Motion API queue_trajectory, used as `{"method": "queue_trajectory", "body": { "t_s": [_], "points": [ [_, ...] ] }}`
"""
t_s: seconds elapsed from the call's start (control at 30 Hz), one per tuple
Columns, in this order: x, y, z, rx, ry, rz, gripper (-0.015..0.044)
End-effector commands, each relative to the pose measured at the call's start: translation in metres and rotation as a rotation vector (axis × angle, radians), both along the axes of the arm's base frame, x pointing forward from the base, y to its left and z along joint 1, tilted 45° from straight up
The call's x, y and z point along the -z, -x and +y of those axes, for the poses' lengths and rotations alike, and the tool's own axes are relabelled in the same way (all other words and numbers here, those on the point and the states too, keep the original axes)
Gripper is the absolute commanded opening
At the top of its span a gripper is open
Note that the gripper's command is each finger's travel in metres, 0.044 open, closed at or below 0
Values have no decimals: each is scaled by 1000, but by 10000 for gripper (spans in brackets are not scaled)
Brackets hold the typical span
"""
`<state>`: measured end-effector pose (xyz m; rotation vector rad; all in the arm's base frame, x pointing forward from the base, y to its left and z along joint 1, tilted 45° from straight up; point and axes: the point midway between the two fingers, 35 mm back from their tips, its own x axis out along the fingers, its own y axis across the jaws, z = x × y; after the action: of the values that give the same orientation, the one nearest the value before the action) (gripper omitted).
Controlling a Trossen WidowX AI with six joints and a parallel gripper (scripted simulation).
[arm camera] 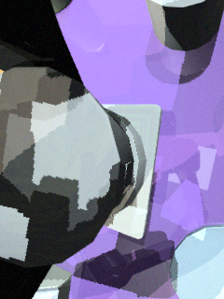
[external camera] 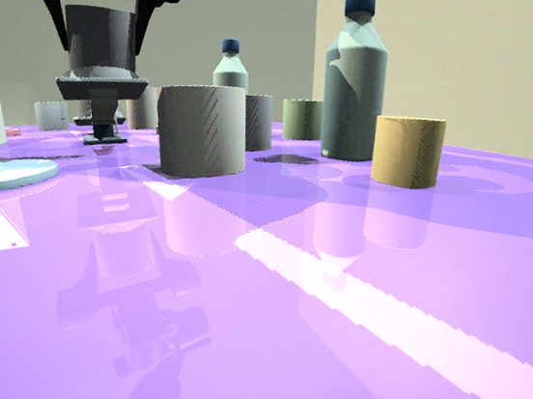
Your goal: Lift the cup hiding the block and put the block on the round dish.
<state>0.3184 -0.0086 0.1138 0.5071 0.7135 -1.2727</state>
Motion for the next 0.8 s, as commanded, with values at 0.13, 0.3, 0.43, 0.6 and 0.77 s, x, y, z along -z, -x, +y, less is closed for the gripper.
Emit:
{"method": "queue_trajectory", "body": {
  "t_s": [0.13,0.3,0.43,0.6,0.77],
  "points": [
    [-11,-3,8,0,2,-25,0],
    [-16,-2,12,0,3,-24,0],
    [-20,0,15,0,3,-24,0],
    [-25,1,20,0,4,-24,0],
    [-29,3,24,1,5,-24,0]
  ]
}}
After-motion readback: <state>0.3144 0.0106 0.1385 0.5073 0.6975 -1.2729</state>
